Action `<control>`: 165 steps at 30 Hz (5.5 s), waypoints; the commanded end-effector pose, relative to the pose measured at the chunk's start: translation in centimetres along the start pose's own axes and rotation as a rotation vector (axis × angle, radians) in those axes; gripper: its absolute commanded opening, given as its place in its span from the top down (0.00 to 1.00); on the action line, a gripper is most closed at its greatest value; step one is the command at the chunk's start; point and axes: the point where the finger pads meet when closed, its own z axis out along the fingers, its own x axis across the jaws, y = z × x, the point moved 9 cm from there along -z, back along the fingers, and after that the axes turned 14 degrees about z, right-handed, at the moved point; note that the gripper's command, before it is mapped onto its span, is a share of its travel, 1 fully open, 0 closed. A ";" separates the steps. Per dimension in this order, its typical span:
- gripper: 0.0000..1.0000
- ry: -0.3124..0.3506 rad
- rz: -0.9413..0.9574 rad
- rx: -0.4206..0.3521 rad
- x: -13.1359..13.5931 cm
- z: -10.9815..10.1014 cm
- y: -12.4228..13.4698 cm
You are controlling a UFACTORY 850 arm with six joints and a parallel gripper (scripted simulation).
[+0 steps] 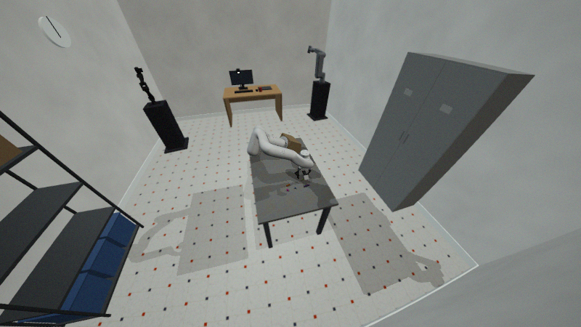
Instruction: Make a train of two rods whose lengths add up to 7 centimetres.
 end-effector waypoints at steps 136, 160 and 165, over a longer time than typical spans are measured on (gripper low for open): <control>0.00 0.001 -2.409 0.002 7.3 -0.9 -8.3; 0.76 0.001 -2.409 0.002 7.3 -0.9 -8.3; 0.76 0.001 -2.409 0.002 7.3 -0.9 -8.3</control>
